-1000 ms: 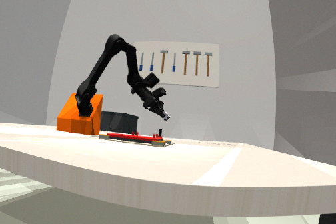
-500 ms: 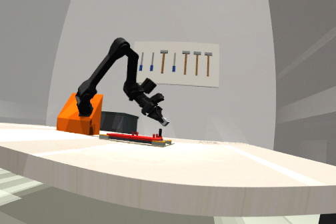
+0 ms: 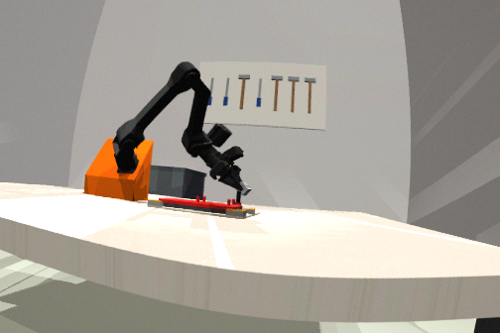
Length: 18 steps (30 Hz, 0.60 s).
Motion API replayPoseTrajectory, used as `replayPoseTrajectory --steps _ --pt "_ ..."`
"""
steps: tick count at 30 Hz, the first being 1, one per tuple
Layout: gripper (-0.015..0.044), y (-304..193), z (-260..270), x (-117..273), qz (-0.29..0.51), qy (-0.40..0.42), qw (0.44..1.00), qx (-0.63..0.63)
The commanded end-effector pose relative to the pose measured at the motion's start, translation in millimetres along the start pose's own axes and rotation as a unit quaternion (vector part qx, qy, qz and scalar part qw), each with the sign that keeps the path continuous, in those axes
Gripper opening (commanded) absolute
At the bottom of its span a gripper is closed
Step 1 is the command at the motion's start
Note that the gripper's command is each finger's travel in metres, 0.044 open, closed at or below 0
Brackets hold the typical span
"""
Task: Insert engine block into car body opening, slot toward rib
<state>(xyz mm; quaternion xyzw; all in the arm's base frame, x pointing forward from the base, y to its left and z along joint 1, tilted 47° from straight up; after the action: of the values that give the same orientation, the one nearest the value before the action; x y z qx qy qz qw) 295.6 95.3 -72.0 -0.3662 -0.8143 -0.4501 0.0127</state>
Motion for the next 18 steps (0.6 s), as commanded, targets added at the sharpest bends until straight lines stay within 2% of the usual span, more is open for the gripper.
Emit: replayPoseTrajectory --steps 1,18 --pt "0.0 -7 -1 -4 0.002 0.001 1.0 0.005" --pt "0.0 -31 -6 -24 0.001 0.001 1.0 0.005"
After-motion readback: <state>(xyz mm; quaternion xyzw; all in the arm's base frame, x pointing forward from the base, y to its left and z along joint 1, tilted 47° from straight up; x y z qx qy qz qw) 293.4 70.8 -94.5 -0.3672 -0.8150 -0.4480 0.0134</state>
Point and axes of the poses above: the point midway between the two fingers, 35 mm back from their tips, its own x axis back along the fingers, its own z axis across the jaws, y = z × x, the point moved 7 cm from there along x, back along the fingers, and after that the axes turned 10 degrees about -x, right-handed, at the moved point
